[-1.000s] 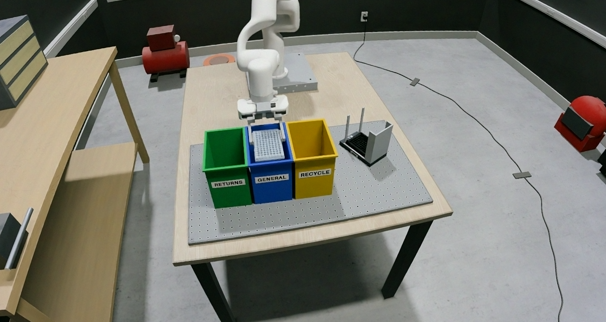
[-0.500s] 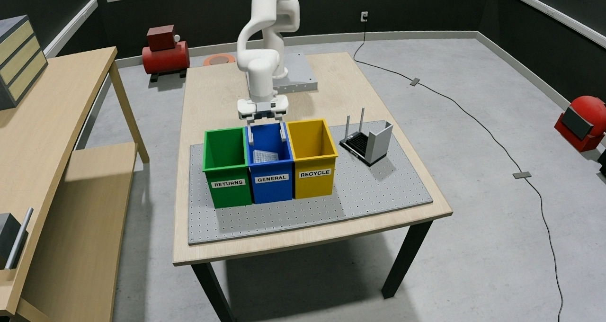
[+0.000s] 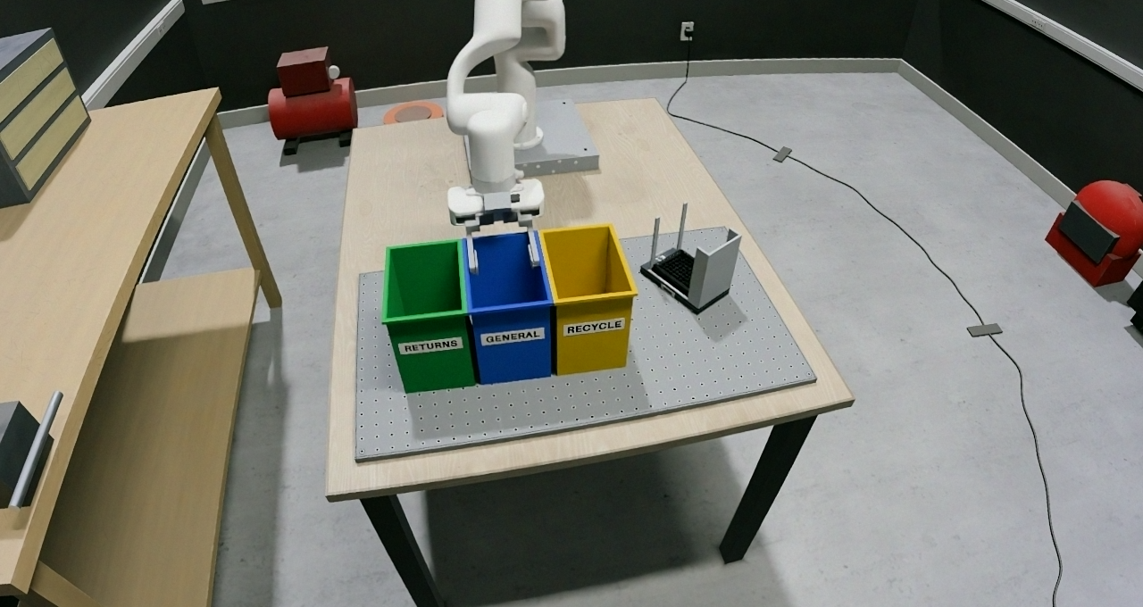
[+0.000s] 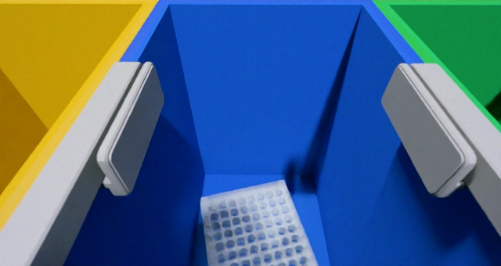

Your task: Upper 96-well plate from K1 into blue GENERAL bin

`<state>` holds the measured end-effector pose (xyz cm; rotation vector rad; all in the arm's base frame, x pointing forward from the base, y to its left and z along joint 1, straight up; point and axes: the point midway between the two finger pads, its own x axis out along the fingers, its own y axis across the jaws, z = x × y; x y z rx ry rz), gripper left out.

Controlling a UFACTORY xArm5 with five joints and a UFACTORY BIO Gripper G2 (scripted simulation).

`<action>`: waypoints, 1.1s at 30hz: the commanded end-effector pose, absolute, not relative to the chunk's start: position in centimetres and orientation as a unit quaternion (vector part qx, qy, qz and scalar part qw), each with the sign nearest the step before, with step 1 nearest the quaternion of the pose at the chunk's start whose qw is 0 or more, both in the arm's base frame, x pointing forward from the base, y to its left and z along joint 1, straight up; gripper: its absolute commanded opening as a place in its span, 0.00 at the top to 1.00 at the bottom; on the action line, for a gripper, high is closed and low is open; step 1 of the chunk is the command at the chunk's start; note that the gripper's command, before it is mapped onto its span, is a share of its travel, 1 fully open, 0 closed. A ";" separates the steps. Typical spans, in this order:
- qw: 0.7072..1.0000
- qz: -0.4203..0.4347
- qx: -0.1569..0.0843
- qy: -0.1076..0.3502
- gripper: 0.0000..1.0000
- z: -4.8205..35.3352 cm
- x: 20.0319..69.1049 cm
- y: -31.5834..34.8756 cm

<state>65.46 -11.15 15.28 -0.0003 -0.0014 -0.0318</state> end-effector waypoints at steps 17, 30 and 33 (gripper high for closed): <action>1.000 -0.016 -0.002 -0.002 0.82 16.8 65.5 -11.2; 1.000 -0.016 -0.002 -0.002 0.82 18.6 65.5 -11.2; 1.000 -0.016 -0.002 -0.002 0.82 18.8 65.5 -11.2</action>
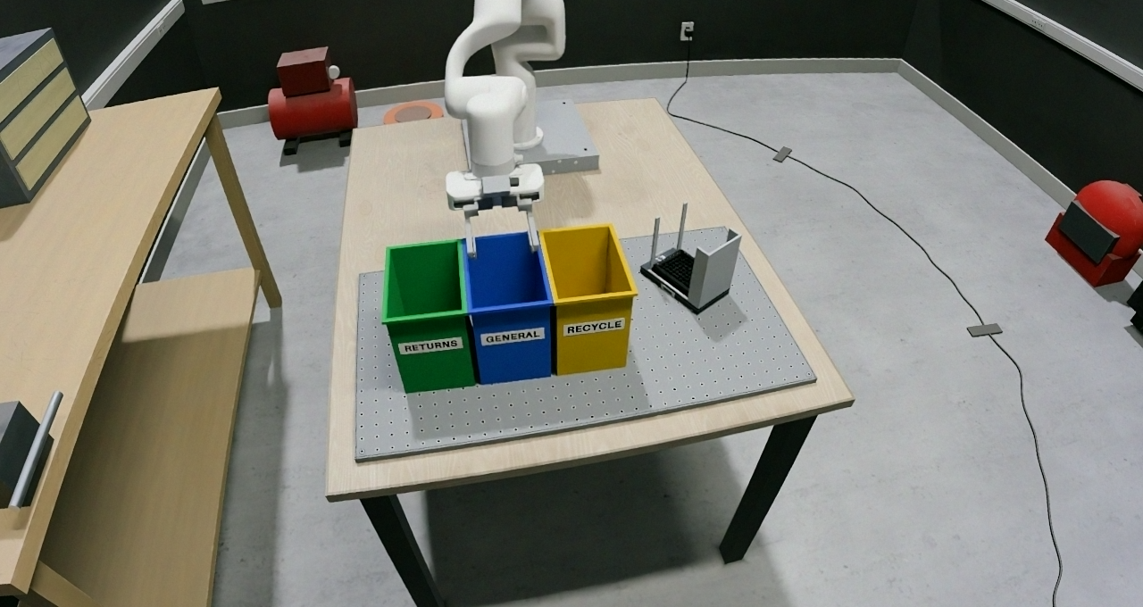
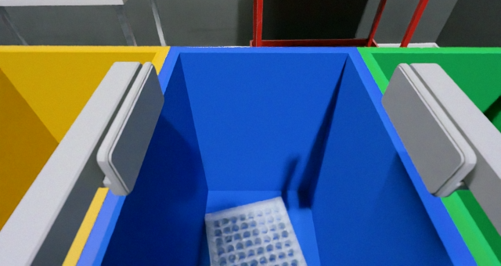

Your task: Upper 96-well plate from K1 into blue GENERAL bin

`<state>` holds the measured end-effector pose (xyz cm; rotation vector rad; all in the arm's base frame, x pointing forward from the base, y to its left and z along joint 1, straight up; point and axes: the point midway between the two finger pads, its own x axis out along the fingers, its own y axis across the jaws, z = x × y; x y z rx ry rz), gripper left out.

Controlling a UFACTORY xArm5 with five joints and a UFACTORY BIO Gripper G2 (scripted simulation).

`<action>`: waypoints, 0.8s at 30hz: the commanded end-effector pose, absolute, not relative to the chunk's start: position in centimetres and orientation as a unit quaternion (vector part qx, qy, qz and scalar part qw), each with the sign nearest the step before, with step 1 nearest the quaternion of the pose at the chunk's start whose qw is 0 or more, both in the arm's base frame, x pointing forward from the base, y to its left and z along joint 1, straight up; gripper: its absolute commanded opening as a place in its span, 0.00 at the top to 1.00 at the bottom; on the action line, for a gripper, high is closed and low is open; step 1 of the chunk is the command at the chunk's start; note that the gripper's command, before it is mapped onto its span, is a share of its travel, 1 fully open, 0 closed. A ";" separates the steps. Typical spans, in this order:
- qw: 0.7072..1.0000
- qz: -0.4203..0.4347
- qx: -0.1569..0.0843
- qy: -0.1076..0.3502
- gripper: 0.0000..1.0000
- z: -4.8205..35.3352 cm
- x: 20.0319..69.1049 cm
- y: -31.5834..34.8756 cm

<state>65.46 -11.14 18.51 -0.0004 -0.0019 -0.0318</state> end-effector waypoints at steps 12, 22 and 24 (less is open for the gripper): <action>1.000 0.004 -0.002 -0.002 0.82 19.7 63.8 -9.6; 1.000 0.004 -0.002 -0.002 0.82 21.3 61.1 -7.1; 1.000 0.004 -0.002 -0.002 0.82 21.6 60.5 -6.4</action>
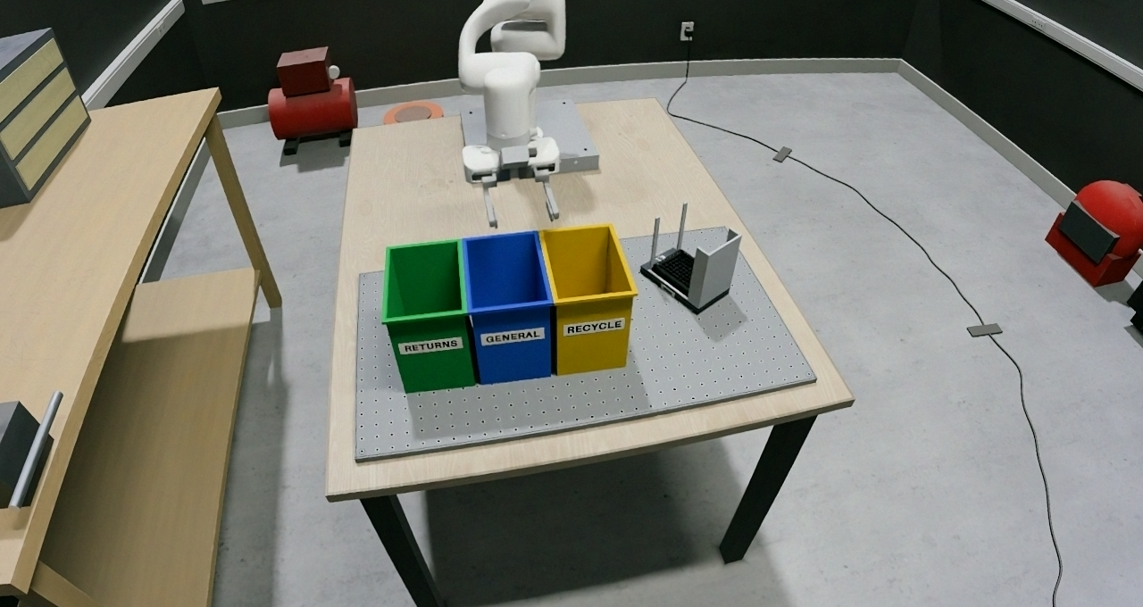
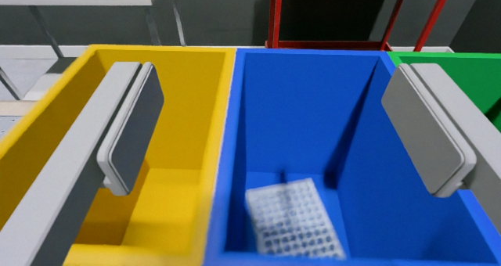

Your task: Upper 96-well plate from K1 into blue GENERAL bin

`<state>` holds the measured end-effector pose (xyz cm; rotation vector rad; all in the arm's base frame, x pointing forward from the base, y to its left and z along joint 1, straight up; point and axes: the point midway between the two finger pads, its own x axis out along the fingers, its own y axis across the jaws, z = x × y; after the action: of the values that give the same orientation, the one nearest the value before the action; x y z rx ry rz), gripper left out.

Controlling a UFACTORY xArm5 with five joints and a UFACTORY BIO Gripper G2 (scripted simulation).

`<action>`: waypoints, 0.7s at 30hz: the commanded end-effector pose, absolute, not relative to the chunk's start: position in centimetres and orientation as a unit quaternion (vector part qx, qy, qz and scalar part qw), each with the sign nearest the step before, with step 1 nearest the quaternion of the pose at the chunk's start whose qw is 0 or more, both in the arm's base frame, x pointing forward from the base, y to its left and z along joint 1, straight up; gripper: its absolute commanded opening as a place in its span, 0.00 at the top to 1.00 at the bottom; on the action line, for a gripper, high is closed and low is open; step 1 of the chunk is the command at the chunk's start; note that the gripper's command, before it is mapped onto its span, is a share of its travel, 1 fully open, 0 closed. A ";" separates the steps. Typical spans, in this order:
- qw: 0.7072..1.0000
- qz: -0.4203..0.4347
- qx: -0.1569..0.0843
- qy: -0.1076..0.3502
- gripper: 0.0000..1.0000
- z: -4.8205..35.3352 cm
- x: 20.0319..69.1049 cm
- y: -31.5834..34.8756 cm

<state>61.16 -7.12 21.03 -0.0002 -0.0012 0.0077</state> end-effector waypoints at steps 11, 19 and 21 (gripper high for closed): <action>1.000 0.004 -0.001 -0.002 0.82 23.8 56.7 -3.0; 1.000 0.004 -0.001 -0.002 0.82 24.9 54.7 -1.1; 1.000 0.004 -0.001 -0.002 0.82 25.3 54.0 -0.5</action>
<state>54.82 -1.21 24.68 -0.0001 -0.0013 0.0079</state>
